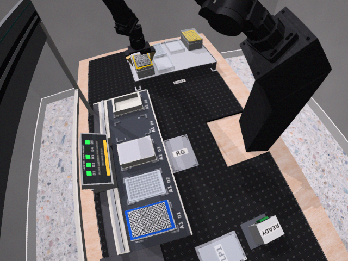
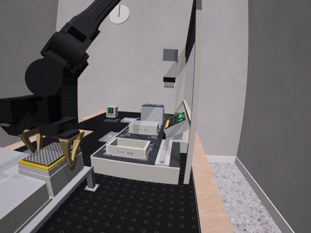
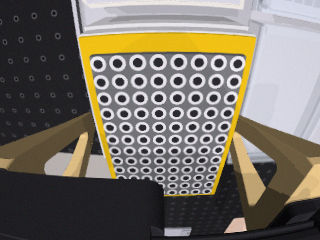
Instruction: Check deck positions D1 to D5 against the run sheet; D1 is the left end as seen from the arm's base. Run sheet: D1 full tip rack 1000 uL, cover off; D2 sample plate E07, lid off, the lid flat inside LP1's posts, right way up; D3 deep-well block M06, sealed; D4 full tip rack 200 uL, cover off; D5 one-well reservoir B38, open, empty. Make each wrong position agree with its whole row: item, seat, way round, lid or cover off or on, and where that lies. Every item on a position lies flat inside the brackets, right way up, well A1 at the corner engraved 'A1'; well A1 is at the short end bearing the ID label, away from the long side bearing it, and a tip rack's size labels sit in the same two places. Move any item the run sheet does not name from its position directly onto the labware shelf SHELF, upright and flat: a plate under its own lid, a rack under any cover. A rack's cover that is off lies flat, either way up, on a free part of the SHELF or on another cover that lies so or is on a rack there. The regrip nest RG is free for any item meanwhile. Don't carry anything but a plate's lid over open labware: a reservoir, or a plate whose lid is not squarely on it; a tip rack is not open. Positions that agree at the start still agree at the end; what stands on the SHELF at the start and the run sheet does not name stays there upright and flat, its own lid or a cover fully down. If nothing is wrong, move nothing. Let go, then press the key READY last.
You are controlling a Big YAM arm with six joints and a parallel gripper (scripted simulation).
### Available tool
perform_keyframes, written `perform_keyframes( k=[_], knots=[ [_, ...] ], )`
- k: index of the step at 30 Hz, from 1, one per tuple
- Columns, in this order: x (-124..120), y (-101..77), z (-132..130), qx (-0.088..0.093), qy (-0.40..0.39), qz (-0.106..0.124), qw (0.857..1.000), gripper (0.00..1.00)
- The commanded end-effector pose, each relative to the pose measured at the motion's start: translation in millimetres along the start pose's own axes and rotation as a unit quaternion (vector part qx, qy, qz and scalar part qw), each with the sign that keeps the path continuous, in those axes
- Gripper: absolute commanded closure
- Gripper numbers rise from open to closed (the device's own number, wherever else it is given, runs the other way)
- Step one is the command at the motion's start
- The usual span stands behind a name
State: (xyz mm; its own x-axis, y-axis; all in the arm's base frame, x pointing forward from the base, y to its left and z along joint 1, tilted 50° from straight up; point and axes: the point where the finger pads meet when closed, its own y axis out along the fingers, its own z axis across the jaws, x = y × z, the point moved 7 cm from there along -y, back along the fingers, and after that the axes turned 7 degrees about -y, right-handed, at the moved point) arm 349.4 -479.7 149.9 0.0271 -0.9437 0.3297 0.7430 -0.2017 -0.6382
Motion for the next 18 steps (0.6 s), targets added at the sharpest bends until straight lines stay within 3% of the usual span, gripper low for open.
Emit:
perform_keyframes(
  k=[1,7,9,18],
  knots=[
    [6,8.6,7,0.006,-0.004,-0.007,1.000,0.00],
    [8,16.0,3,0.005,-0.001,-0.009,1.000,0.00],
    [14,1.7,13,0.011,-0.010,-0.022,1.000,0.00],
    [9,6.5,2,0.003,-0.002,-0.011,1.000,0.00]
  ],
)
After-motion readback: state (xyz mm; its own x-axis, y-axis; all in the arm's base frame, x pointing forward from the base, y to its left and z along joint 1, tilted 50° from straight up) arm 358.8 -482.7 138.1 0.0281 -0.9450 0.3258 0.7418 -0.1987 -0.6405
